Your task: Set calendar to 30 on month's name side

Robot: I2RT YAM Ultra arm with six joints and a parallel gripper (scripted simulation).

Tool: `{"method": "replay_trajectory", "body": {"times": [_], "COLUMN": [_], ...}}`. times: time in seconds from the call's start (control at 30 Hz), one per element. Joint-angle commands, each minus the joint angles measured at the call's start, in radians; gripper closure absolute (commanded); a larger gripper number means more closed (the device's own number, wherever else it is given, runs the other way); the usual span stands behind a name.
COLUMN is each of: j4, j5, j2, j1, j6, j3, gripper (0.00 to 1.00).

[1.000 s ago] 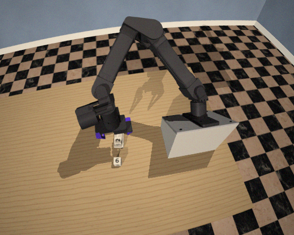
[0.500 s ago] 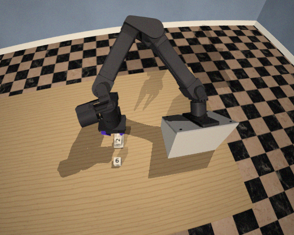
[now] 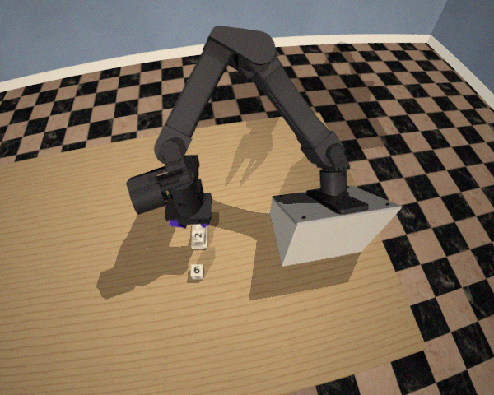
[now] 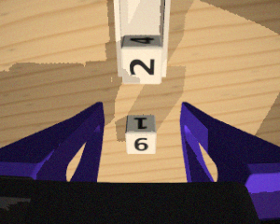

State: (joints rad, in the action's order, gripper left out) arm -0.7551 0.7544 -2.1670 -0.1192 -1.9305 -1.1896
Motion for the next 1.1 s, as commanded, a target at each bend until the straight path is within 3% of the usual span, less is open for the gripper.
{"method": "replay_trajectory", "body": {"times": [0.0,1.07], "j4": [0.001,0.058], "j5": [0.007,0.011], "j2": [0.006,-0.008], "j1": [-0.007,0.017], "j6": [-0.001,0.032], "j3": [-0.002,0.019], "gripper": [0.53,0.53]}}
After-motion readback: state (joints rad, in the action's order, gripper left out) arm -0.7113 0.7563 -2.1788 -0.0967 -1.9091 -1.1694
